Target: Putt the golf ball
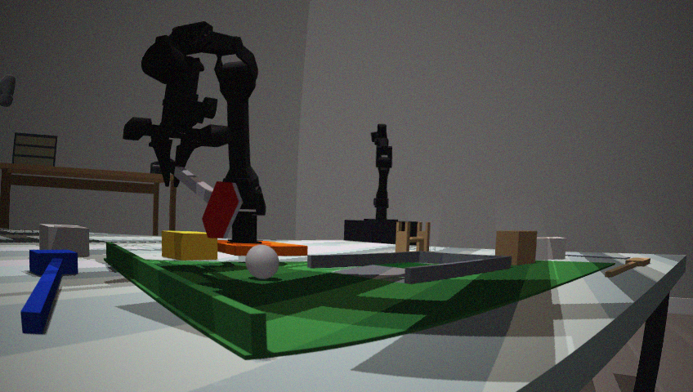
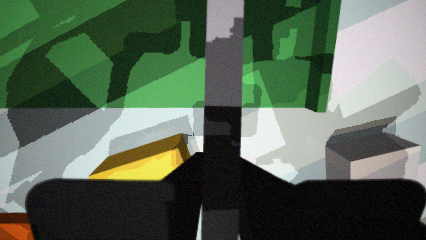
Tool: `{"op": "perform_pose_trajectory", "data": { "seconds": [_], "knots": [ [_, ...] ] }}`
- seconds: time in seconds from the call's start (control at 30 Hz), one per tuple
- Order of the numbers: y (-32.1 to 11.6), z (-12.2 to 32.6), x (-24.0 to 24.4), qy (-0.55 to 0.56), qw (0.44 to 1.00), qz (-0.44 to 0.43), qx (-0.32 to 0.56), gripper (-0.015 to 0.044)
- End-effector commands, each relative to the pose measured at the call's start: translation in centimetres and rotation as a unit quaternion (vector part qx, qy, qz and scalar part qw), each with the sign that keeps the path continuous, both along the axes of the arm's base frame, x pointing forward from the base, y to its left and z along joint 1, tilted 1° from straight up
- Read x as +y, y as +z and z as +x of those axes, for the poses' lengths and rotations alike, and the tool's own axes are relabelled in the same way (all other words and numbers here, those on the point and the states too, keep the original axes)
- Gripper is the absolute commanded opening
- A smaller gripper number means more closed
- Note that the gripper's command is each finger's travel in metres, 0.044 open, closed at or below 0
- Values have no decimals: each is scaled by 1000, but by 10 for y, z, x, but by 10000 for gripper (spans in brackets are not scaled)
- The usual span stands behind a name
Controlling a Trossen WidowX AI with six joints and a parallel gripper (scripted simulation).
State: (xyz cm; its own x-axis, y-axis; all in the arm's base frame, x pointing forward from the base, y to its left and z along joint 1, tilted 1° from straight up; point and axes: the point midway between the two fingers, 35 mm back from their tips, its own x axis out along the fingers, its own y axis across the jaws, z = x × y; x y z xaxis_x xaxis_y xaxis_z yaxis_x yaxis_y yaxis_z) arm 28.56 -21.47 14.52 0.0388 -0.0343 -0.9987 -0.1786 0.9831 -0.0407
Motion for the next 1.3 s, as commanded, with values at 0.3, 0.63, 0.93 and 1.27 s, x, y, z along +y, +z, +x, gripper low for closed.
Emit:
{"op": "perform_pose_trajectory", "data": {
  "seconds": [0.3,0.63,0.93,1.27],
  "knots": [
    [-24,-1,0,-3,1000,2,1,0],
    [-40,0,0,-3,1000,2,1,0],
    [-44,0,-1,-1,1000,1,1,0],
    [-44,1,-5,-1,1000,1,1,0]
  ]
}}
